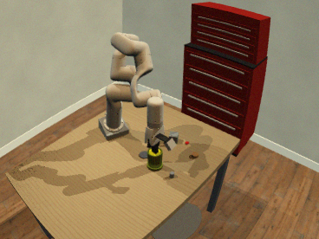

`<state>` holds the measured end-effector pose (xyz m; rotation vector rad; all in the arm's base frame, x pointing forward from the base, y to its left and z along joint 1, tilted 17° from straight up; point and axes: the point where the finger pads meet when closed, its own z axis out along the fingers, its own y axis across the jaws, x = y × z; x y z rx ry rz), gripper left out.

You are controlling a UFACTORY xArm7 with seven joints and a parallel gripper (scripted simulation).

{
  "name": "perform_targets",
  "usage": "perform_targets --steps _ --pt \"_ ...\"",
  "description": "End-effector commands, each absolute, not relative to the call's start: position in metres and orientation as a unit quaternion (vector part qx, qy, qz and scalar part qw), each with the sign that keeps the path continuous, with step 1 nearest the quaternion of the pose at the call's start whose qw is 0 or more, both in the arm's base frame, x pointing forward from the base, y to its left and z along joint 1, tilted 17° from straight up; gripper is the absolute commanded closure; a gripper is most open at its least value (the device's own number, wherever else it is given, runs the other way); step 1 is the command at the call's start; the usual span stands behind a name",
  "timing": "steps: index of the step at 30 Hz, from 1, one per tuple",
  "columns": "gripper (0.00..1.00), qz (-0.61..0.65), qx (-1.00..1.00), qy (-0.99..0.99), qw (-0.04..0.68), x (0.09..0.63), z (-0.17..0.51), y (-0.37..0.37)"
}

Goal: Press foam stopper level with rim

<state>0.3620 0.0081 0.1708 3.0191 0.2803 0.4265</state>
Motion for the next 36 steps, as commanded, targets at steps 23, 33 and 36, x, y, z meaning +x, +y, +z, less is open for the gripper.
perform_targets --steps 23,33,36 --pt "1.0 0.14 0.985 0.092 0.04 0.362 0.175 0.008" --pt "1.0 0.14 0.985 0.092 0.04 0.354 0.2 0.01" --pt "1.0 0.14 0.985 0.092 0.04 0.352 0.208 0.01"
